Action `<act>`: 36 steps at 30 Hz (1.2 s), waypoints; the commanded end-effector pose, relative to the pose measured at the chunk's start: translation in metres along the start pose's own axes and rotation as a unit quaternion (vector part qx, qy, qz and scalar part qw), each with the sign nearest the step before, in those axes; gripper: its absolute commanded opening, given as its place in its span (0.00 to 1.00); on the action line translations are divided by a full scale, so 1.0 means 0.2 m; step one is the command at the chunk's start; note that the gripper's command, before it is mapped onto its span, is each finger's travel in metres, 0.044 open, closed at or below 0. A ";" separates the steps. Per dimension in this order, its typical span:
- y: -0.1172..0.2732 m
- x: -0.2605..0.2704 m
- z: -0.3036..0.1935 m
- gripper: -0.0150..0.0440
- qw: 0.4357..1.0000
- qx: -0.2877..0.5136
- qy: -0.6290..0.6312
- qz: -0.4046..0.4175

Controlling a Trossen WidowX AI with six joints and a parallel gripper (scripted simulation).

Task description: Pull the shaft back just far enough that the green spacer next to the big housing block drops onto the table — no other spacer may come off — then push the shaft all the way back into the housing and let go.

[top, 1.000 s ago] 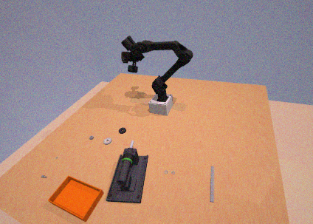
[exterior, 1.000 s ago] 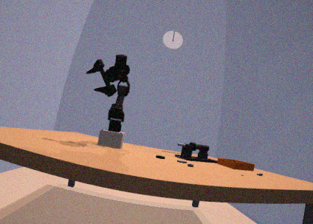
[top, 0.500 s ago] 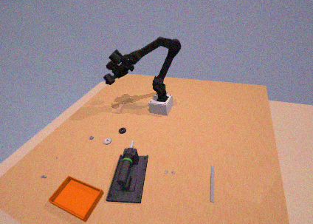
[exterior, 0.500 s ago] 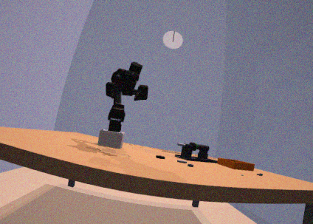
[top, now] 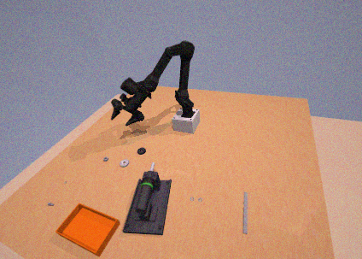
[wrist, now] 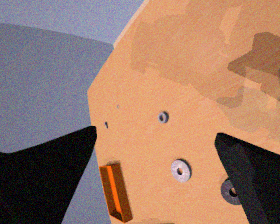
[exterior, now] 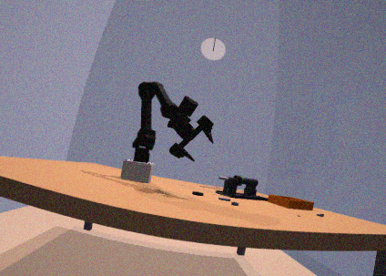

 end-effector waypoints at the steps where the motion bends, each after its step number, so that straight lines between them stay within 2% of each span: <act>1: -0.09 -0.13 -0.24 1.00 0.979 0.122 -0.158 -0.034; 10: -0.10 -0.35 -0.59 1.00 0.876 0.260 -0.370 -0.168; 17: -0.07 -0.50 -0.85 1.00 0.766 0.300 -0.480 -0.306; 36: -0.05 -0.52 -0.84 1.00 0.761 0.300 -0.484 -0.313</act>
Point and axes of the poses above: the point midway between the two fingers, 35 mm back from their tips, its own y axis back along the fingers, its own x axis across the jaws, z = x × y, the point moved 9 cm from there along y, back along the fingers, and after that the axes turned 14 degrees about -y, right-handed, at the moved point
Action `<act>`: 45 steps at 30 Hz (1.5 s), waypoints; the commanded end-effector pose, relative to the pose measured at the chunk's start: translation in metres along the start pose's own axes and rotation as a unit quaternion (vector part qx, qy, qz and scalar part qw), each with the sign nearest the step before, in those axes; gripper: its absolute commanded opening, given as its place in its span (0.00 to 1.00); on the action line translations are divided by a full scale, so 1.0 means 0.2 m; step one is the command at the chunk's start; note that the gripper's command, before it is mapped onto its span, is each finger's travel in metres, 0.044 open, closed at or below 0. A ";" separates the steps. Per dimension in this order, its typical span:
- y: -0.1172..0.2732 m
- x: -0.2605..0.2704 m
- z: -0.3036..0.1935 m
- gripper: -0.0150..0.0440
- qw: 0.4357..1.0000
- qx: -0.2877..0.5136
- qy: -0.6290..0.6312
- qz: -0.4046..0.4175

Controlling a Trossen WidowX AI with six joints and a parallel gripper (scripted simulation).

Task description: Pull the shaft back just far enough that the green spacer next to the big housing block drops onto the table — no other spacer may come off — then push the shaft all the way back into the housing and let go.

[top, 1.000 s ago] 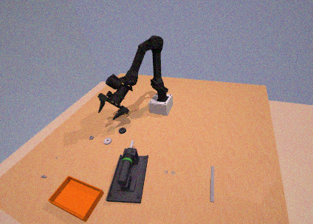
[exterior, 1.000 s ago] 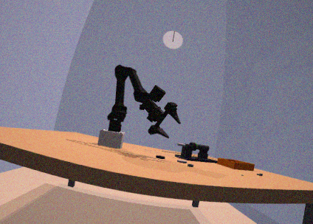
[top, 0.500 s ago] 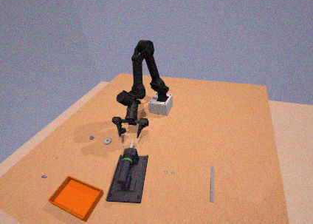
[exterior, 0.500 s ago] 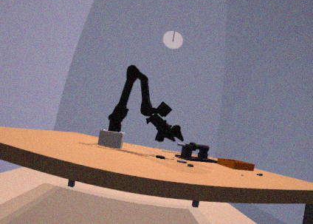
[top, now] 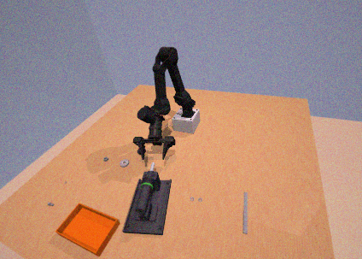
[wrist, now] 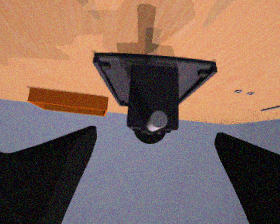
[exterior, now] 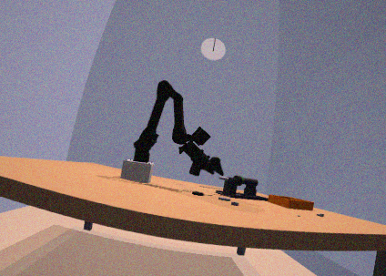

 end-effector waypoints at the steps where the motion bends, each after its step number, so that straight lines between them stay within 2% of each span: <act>1: 0.00 0.00 0.01 1.00 1.000 0.000 -0.002 -0.002; 29: 0.00 0.00 0.01 1.00 1.000 0.000 -0.002 -0.002; 45: -0.12 0.00 0.00 1.00 1.000 0.000 -0.002 -0.002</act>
Point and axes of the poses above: the point midway between the two fingers, 35 mm back from their tips, its own y axis back along the fingers, its own x axis across the jaws, z = x × y, the point moved 9 cm from there along y, back along the fingers, and after that the axes turned 14 degrees about -y, right-handed, at the moved point
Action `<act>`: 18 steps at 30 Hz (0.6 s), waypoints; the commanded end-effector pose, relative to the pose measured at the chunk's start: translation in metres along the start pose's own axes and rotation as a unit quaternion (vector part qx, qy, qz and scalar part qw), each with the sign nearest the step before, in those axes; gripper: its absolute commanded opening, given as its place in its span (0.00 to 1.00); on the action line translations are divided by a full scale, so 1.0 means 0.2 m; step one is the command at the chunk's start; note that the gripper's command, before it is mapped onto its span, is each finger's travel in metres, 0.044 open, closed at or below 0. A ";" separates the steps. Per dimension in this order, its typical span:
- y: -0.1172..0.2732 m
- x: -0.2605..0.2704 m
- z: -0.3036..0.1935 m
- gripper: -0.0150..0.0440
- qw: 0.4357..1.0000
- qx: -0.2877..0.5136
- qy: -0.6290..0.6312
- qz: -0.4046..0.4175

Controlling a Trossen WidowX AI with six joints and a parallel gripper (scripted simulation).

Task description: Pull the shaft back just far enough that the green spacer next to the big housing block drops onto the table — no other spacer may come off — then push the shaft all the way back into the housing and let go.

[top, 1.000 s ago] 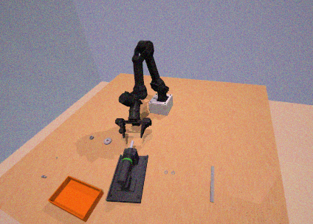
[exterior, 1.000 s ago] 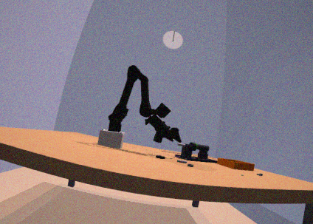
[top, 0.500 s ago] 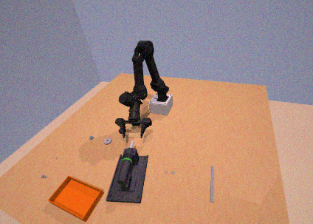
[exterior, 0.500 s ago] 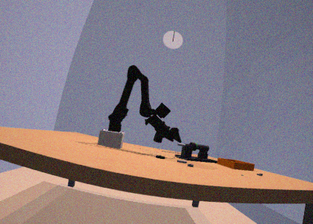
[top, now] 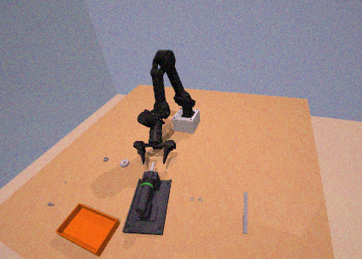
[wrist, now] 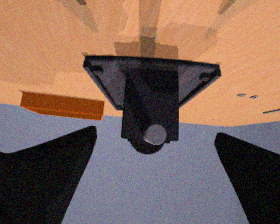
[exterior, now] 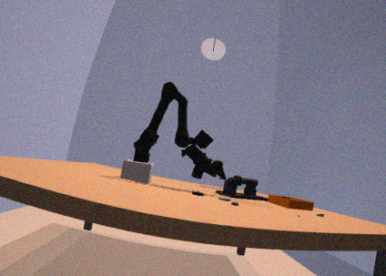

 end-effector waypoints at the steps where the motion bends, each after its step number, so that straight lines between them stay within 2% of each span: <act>1: -0.03 0.00 -0.01 1.00 1.000 0.004 0.000 0.002; 18: -0.11 0.00 -0.01 1.00 1.000 0.005 0.000 0.001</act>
Point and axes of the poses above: the point midway between the two fingers, 35 mm back from their tips, its own y axis back along the fingers, its own x axis across the jaws, z = x × y, the point moved 9 cm from there along y, back along the fingers, and after that the axes turned 14 degrees about -y, right-handed, at the moved point
